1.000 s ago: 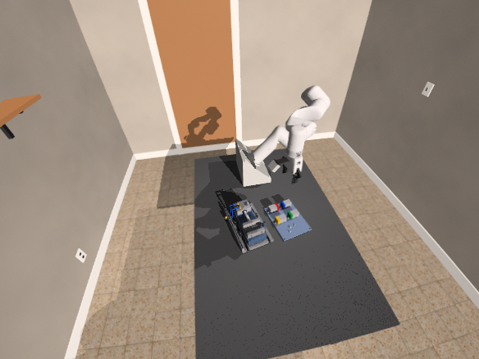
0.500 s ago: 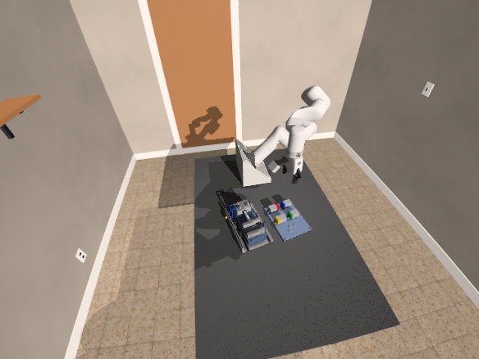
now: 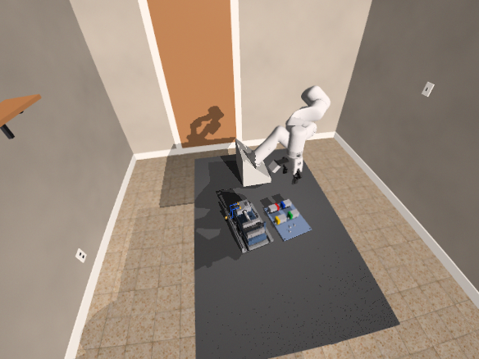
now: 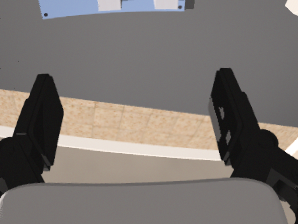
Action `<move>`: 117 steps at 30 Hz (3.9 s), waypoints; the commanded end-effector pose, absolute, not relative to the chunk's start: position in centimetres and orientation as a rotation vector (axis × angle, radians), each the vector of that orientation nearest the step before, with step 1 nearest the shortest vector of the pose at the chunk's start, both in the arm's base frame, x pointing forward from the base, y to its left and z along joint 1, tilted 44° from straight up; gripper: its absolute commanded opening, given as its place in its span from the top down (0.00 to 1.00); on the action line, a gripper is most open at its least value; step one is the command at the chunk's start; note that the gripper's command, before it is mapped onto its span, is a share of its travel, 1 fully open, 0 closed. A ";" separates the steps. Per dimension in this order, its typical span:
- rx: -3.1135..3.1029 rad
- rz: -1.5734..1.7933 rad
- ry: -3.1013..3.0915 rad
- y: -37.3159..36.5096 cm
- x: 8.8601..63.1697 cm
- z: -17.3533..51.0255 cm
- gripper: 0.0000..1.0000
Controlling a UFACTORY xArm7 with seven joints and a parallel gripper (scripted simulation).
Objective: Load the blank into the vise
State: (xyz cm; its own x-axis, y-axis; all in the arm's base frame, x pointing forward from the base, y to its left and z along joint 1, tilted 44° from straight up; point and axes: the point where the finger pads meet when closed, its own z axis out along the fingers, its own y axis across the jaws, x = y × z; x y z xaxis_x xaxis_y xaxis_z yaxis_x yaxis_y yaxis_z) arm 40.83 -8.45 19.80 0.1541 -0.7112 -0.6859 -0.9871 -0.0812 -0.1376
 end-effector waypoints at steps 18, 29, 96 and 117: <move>-1.853 0.606 1.617 -8.6 41.1 19.9 0.00; -1.853 0.606 1.617 -10.6 42.1 17.9 0.00; -1.853 0.606 1.618 -16.1 44.8 12.8 0.00; -1.853 0.606 1.618 -16.1 44.8 12.8 0.00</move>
State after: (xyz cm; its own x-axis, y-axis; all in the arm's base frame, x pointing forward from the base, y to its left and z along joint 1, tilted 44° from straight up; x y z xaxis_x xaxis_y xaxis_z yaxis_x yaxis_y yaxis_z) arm 44.75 -15.84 12.72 0.1537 -0.7109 -0.6862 -0.9872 -0.0807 -0.1375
